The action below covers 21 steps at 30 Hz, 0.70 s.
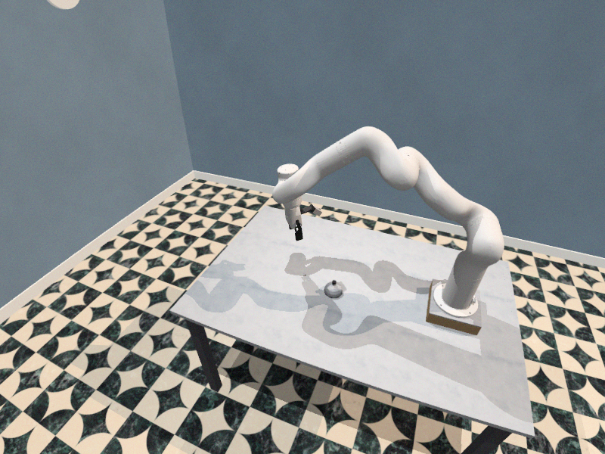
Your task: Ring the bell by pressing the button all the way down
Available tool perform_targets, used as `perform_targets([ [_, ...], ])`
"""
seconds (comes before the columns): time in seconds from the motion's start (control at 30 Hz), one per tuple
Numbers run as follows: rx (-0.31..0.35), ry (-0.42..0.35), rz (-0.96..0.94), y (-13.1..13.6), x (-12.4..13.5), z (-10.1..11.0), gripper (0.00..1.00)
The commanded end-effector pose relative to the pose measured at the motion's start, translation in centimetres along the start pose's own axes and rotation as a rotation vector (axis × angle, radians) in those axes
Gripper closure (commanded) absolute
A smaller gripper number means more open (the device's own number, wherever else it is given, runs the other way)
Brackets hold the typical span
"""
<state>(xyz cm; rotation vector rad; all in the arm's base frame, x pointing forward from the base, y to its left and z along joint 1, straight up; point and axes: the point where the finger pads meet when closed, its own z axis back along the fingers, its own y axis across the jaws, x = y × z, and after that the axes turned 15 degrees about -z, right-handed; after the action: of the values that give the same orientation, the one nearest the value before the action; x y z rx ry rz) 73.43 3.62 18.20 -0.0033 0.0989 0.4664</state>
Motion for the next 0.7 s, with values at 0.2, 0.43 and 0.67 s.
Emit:
perform_targets([
  [0.2, -0.001, -0.002, 0.0, -0.03, 0.06, 0.15, 0.0],
  [0.43, -0.001, -0.002, 0.0, -0.03, 0.06, 0.15, 0.0],
  [0.67, -0.002, -0.008, -0.038, 0.77, -0.38, -0.47, 0.0],
])
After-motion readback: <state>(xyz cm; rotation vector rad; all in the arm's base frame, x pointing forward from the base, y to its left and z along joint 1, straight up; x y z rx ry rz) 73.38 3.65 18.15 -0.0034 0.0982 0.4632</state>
